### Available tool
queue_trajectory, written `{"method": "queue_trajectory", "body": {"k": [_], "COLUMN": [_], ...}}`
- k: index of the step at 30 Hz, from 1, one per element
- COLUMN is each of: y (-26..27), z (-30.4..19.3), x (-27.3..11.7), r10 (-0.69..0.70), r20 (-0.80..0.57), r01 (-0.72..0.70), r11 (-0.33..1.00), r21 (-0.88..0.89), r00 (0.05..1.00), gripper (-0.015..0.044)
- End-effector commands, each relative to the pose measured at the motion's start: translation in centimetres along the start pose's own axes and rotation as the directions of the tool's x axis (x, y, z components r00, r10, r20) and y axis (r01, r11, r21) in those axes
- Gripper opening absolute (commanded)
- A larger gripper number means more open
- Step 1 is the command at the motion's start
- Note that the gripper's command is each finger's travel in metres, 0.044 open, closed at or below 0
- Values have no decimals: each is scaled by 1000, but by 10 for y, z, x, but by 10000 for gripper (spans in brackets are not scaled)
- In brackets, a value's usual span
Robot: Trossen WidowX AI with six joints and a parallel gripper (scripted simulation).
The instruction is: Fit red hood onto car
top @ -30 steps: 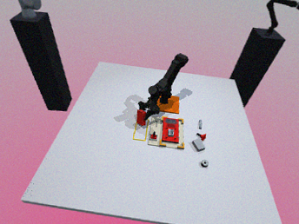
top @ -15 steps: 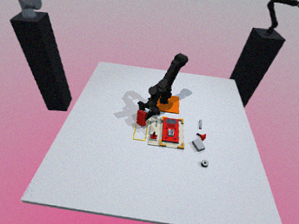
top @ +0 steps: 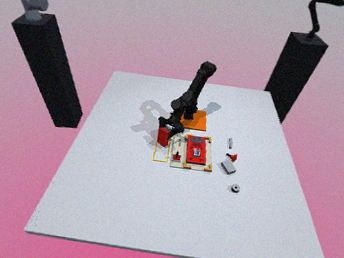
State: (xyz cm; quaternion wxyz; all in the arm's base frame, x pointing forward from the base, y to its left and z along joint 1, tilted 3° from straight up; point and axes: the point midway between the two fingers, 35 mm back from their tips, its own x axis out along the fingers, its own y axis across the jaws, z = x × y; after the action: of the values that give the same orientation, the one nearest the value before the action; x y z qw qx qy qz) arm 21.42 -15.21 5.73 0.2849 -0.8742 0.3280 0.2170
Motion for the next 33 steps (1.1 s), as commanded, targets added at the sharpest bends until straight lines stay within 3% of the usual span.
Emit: {"method": "queue_trajectory", "body": {"k": [1, 9, 21, 22, 33], "y": [-1, -8, -13, -12, -12], "z": [-2, -25, -31, -34, -34], "x": [-2, -34, -119, -92, -92], "r10": [0, 7, 22, 24, 24], "r20": [0, -1, 2, 7, 7], "r01": [0, -7, -20, -21, -21], "r11": [1000, 991, 940, 959, 959], "r21": [-12, -134, -341, -282, -282], "r00": [1000, 1000, 1000, 1000, 1000], "gripper": [440, 440, 440, 440, 440]}}
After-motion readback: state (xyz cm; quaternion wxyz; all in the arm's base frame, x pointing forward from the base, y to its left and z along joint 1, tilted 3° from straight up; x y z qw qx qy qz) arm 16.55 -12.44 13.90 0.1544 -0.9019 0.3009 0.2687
